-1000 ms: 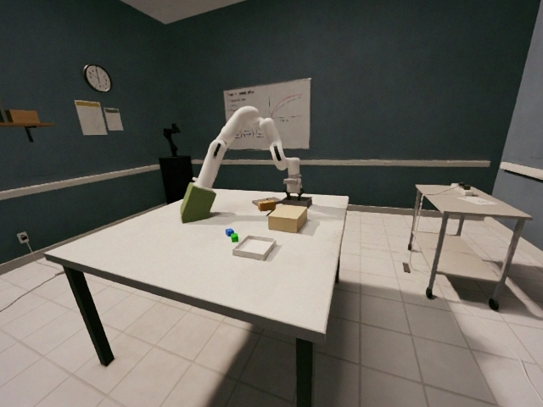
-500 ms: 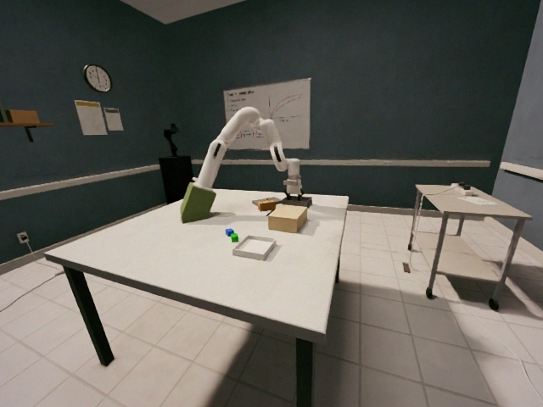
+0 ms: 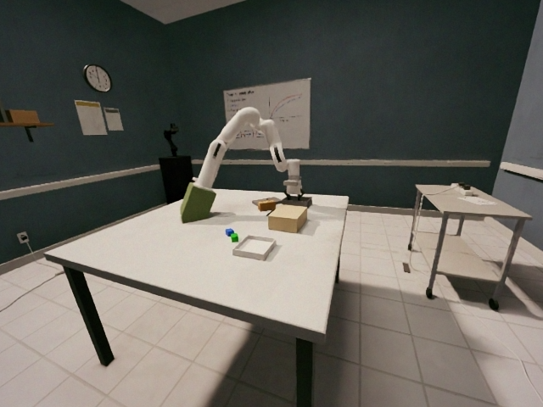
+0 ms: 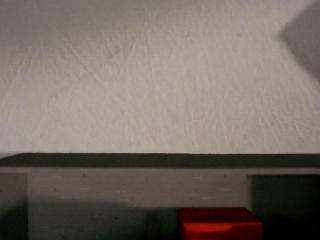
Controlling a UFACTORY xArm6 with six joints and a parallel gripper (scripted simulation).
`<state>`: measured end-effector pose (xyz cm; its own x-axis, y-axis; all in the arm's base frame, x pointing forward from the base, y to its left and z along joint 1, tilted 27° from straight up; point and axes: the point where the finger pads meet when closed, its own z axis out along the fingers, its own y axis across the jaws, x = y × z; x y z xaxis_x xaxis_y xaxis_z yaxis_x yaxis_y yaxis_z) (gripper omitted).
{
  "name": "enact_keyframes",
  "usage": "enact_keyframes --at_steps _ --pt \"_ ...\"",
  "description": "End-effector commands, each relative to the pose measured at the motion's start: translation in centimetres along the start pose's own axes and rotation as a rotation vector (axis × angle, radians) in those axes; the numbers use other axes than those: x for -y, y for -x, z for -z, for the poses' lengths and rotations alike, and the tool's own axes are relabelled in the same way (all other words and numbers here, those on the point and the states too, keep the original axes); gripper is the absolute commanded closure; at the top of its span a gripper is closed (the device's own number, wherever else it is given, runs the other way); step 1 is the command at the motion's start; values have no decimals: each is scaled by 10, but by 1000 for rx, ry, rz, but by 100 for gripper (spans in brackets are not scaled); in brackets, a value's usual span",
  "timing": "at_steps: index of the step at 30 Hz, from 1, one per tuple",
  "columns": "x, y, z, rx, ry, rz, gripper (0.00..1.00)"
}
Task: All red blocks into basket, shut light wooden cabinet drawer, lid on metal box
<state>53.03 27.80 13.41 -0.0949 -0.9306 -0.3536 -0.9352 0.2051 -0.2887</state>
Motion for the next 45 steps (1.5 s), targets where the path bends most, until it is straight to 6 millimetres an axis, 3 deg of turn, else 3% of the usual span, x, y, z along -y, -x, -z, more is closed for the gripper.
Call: enact_keyframes --at_steps 1,9,10,45 --pt "1 1 1 2 -3 0 31" --pt "1 1 1 2 -3 0 31" --pt "1 1 1 2 -3 0 100" --pt "1 1 1 2 -3 0 100"
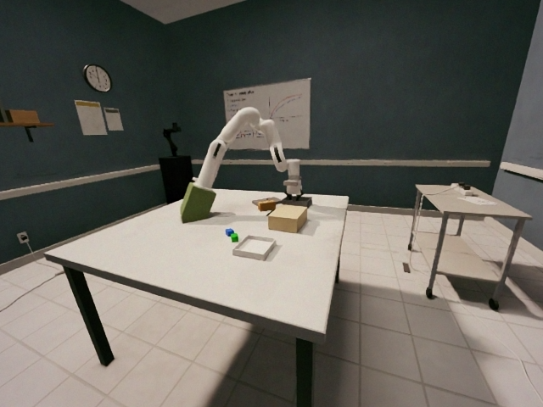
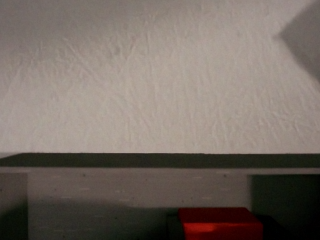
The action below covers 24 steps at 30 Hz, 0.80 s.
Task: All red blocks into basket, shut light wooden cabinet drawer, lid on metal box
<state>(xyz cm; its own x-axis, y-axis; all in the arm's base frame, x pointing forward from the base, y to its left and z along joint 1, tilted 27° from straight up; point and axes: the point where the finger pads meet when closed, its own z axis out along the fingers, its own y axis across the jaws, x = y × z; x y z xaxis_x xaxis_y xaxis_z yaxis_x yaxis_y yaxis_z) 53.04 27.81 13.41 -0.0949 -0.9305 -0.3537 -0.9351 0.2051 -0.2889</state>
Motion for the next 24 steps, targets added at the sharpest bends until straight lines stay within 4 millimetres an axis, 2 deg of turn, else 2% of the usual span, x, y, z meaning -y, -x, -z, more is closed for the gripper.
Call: enact_keyframes --at_steps 1,14,24 --pt "1 1 2 2 -3 0 100" --pt "1 1 13 2 -3 0 100" --pt "1 1 46 2 -3 0 100"
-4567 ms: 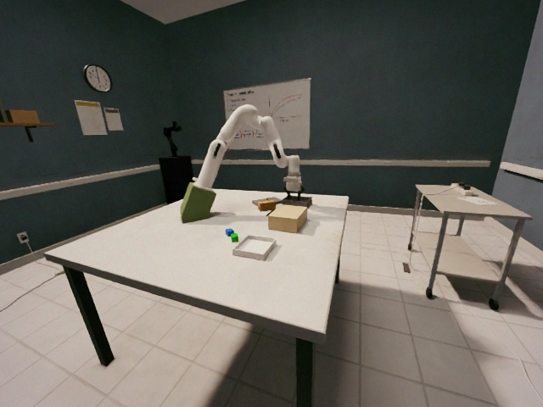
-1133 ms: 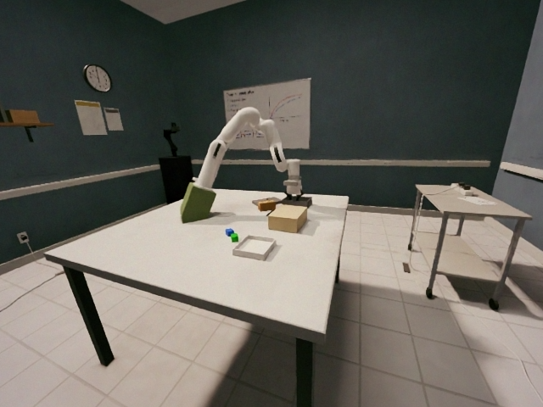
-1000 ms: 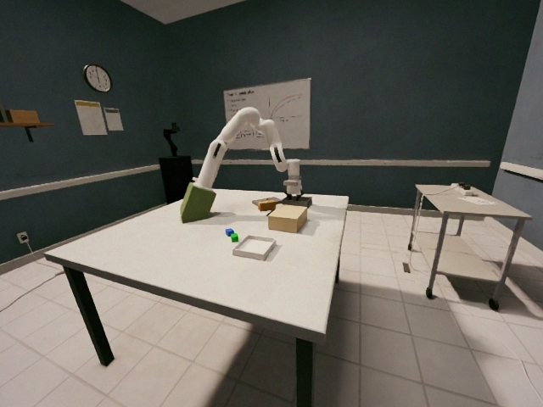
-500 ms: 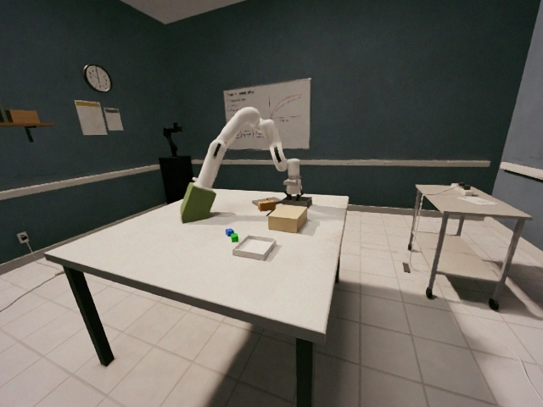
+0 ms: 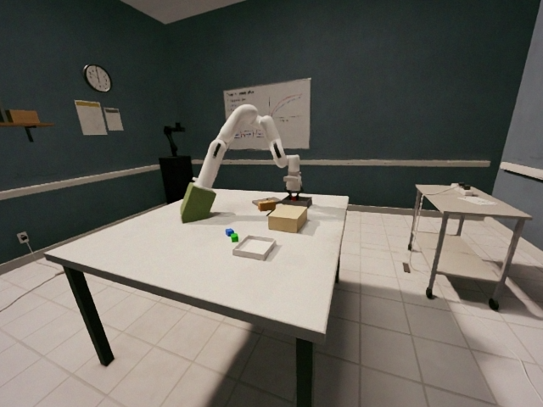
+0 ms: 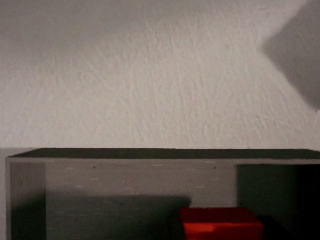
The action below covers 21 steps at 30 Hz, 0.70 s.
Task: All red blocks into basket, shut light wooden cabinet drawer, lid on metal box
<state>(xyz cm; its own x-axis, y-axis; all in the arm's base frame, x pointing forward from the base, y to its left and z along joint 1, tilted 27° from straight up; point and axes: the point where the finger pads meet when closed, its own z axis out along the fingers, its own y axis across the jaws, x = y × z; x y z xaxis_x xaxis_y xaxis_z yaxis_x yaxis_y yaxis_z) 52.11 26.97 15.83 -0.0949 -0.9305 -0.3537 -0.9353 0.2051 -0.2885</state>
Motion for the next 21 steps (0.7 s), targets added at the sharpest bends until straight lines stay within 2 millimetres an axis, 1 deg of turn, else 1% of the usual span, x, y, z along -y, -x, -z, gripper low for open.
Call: enact_keyframes --at_steps 1,5,7,16,21 --pt "1 1 23 2 -4 0 100" --pt "1 1 41 2 -4 0 100" --pt "1 1 41 2 -4 0 100" --pt "1 1 83 2 -4 0 100" --pt "1 1 103 2 -4 0 100"
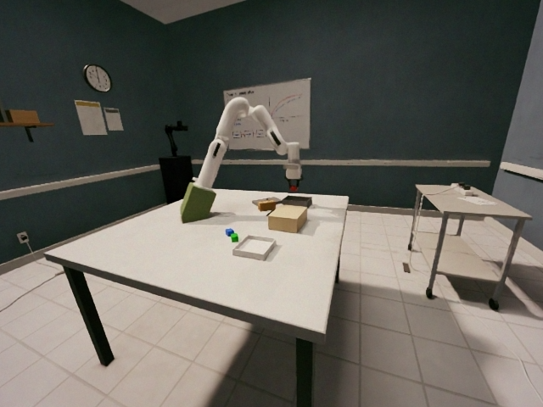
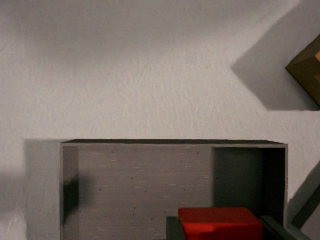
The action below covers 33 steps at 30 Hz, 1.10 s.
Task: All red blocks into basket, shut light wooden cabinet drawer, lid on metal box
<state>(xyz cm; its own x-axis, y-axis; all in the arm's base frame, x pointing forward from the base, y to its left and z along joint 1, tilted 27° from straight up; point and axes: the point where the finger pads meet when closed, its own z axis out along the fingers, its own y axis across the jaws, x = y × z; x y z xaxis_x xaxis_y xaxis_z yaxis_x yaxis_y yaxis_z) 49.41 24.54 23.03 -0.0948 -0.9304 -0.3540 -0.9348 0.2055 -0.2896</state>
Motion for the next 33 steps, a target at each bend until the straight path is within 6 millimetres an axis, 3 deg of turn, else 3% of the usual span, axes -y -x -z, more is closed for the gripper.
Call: enact_keyframes --at_steps 1,12,25,29,33 --pt "0 1 26 2 -2 0 100" --pt "0 1 44 2 -2 0 100" --pt "1 -2 46 2 -2 3 100" --pt "2 -14 46 2 -2 21 100" --pt "5 -43 46 2 -2 61 100"
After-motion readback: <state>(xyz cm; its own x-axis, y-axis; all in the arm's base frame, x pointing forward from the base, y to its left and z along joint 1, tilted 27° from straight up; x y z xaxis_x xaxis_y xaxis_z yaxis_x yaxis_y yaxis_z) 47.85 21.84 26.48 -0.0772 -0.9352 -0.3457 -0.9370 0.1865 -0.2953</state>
